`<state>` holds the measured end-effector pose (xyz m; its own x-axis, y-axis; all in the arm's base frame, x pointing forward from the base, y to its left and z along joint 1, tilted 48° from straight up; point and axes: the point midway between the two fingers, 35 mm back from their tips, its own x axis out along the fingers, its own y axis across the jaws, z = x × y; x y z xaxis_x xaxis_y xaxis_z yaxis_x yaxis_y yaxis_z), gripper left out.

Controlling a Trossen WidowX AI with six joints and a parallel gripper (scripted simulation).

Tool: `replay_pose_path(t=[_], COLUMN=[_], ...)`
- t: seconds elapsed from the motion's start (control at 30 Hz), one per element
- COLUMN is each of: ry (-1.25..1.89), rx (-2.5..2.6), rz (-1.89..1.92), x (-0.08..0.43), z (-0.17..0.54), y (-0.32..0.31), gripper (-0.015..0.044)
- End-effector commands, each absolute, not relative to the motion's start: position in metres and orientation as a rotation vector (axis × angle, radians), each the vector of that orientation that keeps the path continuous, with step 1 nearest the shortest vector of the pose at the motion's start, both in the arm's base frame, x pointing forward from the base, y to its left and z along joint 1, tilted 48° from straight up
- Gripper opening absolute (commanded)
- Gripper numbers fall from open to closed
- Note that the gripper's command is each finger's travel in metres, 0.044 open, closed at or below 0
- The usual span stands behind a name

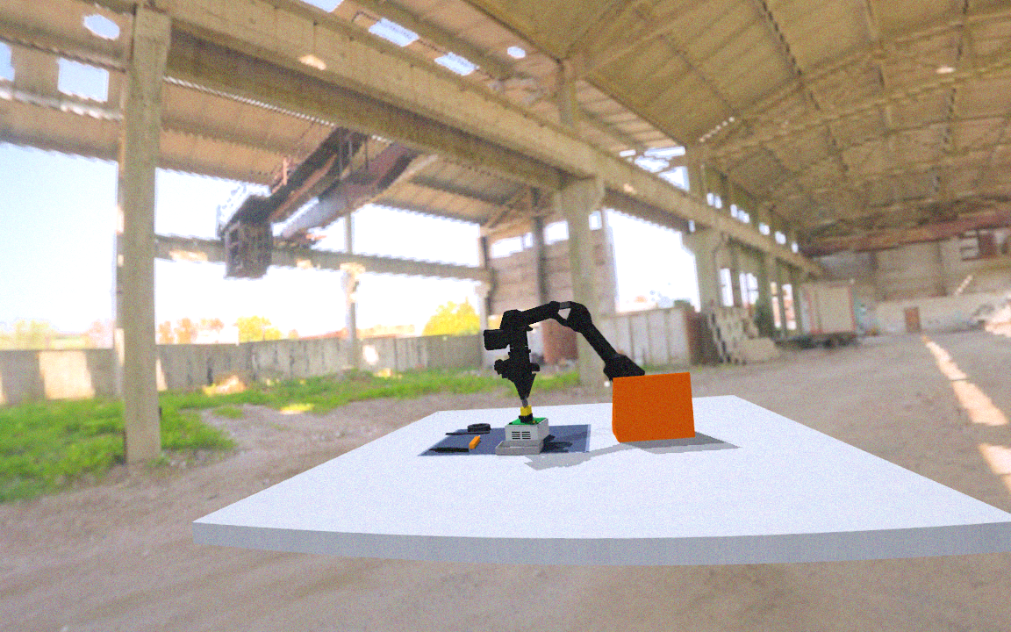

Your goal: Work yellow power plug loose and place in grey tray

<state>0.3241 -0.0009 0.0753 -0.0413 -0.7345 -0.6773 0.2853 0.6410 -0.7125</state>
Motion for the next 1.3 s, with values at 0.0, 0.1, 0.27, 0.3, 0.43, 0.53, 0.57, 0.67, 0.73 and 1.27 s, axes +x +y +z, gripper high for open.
replay_pose_path(t=[0.0, 0.1, 0.27, 0.3, 0.43, 0.53, 0.57, 0.67, 0.73, 1.27], ry=[1.367, 1.370, 1.363, 1.360, 1.347, 1.340, 1.339, 1.342, 1.347, 1.357], rx=[-0.343, -0.324, -0.376, -0.396, -0.477, -0.514, -0.519, -0.505, -0.476, -0.421], rz=[-0.759, -0.737, -0.799, -0.822, -0.916, -0.960, -0.965, -0.949, -0.915, -0.852], x=[0.322, 0.321, 0.323, 0.324, 0.326, 0.328, 0.328, 0.327, 0.326, 0.324], z=[0.091, 0.093, 0.089, 0.087, 0.080, 0.078, 0.077, 0.079, 0.082, 0.084], y=[0.004, 0.002, 0.007, 0.009, 0.015, 0.018, 0.019, 0.018, 0.016, 0.009], gripper=[0.0000, 0.0000, 0.0000, 0.0000, 0.0000, 0.0000, 0.0000, 0.0000, 0.0000, 0.0000])
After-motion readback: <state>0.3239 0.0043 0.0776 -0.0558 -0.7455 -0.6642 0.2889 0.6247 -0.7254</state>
